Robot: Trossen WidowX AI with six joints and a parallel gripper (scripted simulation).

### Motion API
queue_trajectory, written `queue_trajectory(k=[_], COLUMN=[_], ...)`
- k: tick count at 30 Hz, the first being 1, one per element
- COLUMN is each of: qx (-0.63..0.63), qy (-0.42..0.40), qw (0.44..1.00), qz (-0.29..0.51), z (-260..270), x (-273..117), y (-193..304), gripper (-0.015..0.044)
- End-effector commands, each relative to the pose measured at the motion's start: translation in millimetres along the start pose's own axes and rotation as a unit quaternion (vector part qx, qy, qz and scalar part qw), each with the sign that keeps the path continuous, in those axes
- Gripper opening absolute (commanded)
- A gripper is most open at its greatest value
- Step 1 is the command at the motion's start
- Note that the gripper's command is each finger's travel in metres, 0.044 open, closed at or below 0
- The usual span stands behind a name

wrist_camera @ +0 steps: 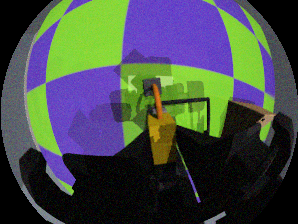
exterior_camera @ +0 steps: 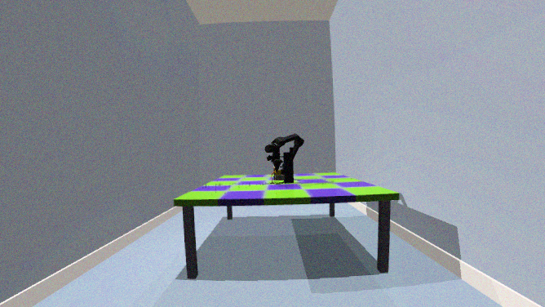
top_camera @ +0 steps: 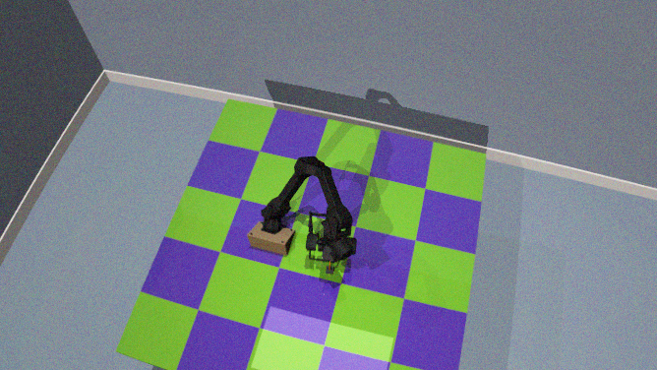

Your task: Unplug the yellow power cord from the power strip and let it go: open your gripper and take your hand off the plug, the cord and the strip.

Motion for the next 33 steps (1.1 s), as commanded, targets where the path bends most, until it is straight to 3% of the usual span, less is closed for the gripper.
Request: queue_trajectory(k=[1,33], qx=[-0.001,0.001], qy=[-0.001,-0.001], qw=[1.0,1.0], qz=[-0.001,-0.001], z=[-0.3,-12.7], x=[-0.6,-6.6], y=[-3.7,-53.1], gripper=[0.0,0.0])
Point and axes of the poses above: the point midway between the two fingers, 35 mm back from their tips, its own x axis out along the fingers, its own z axis across the jaws, y = z × x, the point moved 8 cm from there along -x, back along the fingers, and after that the axes turned 14 degrees about -x, right-handed, at the moved point
